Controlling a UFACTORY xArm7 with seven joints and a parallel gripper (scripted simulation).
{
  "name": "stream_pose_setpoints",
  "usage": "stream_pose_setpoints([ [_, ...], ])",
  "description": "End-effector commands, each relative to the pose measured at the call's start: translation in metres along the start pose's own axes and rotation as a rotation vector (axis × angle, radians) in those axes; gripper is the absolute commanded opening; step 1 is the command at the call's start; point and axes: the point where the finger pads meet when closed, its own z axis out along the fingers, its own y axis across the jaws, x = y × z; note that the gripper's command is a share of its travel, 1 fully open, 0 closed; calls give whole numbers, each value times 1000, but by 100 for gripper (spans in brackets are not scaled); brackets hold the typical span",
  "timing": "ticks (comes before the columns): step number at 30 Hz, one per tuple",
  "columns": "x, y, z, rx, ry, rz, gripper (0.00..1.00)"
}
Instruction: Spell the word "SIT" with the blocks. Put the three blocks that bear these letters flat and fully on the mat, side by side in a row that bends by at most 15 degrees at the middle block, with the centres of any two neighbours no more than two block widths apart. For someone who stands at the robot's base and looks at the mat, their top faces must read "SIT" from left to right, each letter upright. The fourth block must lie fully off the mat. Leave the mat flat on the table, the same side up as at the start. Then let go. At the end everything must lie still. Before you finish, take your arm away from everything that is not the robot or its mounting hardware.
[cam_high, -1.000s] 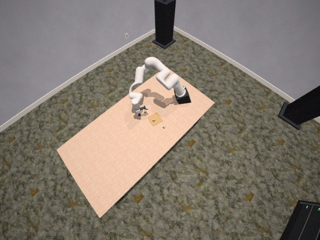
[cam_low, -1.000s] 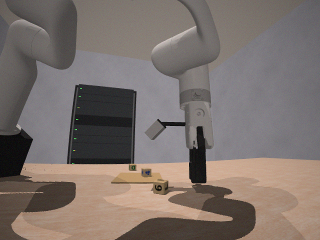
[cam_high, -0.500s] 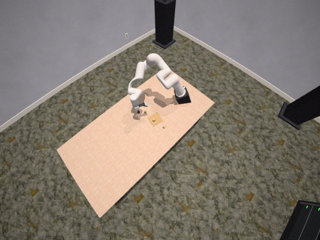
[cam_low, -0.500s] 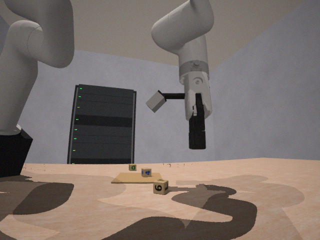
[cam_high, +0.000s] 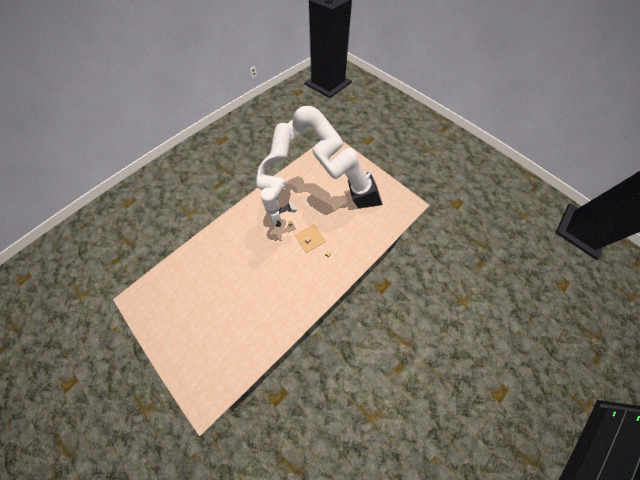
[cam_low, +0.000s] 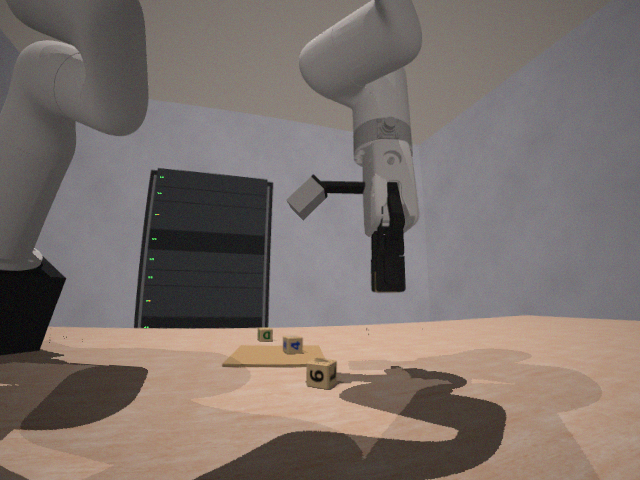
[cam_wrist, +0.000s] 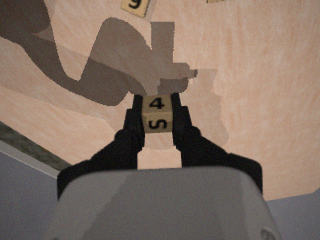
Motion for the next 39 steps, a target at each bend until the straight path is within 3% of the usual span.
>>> stream_pose_setpoints([
  [1, 9, 17, -1, -3, 1, -139, 21],
  [39, 87, 112, -1, -8, 8, -1095, 21],
])
